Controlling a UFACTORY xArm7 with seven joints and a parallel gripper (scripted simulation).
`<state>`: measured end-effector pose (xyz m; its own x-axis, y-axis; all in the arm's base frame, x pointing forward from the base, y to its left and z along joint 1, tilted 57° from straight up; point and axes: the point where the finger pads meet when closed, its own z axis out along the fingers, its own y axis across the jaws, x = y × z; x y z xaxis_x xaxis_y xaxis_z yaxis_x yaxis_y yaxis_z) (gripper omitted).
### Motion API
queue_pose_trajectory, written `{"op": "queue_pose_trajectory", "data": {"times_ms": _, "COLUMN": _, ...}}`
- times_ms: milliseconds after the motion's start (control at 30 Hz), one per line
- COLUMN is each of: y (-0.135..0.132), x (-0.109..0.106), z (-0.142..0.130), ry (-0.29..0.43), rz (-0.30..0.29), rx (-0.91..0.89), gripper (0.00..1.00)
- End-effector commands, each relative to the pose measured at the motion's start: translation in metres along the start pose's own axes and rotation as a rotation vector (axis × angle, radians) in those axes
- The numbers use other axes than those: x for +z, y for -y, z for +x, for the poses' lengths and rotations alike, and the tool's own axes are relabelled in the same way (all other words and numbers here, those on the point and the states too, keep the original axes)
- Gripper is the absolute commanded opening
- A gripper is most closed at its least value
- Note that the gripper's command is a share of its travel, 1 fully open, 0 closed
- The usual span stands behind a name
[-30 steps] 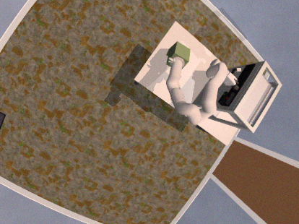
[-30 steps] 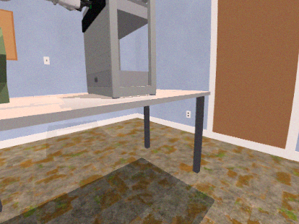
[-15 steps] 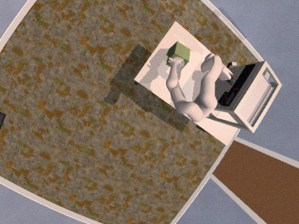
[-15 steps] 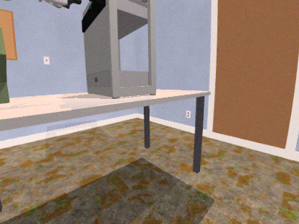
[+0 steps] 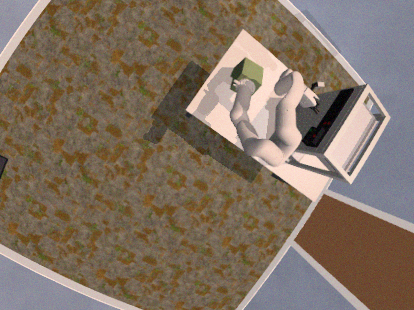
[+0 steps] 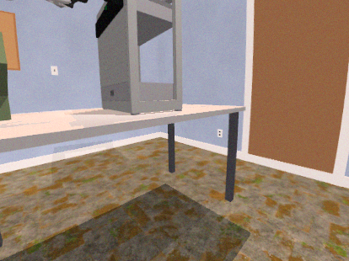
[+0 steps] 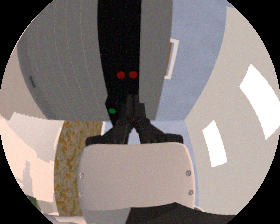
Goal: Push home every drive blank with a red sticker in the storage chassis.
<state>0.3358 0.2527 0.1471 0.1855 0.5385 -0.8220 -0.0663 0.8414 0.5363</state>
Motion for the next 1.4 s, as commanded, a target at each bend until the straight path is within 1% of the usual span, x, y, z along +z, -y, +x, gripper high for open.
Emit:
{"op": "queue_pose_trajectory", "data": {"times_ms": 0, "y": -0.002, "x": 0.0, "z": -0.003, "ry": -0.001, "rz": -0.002, "rx": 0.004, "gripper": 0.0}}
{"op": "queue_pose_trajectory", "data": {"times_ms": 133, "y": -0.002, "x": -0.001, "z": -0.017, "ry": -0.001, "rz": -0.002, "rx": 0.004, "gripper": 0.0}}
{"op": "queue_pose_trajectory", "data": {"times_ms": 267, "y": -0.001, "x": -0.001, "z": -0.04, "ry": -0.001, "rz": -0.002, "rx": 0.004, "gripper": 0.0}}
{"op": "queue_pose_trajectory", "data": {"times_ms": 333, "y": -0.001, "x": -0.001, "z": -0.04, "ry": -0.001, "rz": -0.002, "rx": 0.004, "gripper": 0.0}}
{"op": "queue_pose_trajectory", "data": {"times_ms": 567, "y": -0.001, "x": -0.001, "z": -0.081, "ry": -0.001, "rz": -0.002, "rx": 0.004, "gripper": 0.0}}
{"op": "queue_pose_trajectory", "data": {"times_ms": 733, "y": -0.001, "x": -0.002, "z": -0.101, "ry": -0.001, "rz": -0.002, "rx": 0.004, "gripper": 0.0}}
{"op": "queue_pose_trajectory", "data": {"times_ms": 833, "y": -0.001, "x": -0.002, "z": -0.106, "ry": -0.001, "rz": -0.002, "rx": 0.004, "gripper": 0.0}}
{"op": "queue_pose_trajectory", "data": {"times_ms": 1167, "y": -0.001, "x": 0.0, "z": -0.109, "ry": -0.001, "rz": -0.002, "rx": 0.004, "gripper": 0.0}}
{"op": "queue_pose_trajectory", "data": {"times_ms": 1267, "y": -0.001, "x": 0.01, "z": -0.109, "ry": -0.001, "rz": -0.002, "rx": 0.004, "gripper": 0.0}}
{"op": "queue_pose_trajectory", "data": {"times_ms": 1367, "y": -0.001, "x": 0.027, "z": -0.109, "ry": -0.001, "rz": -0.002, "rx": 0.004, "gripper": 0.0}}
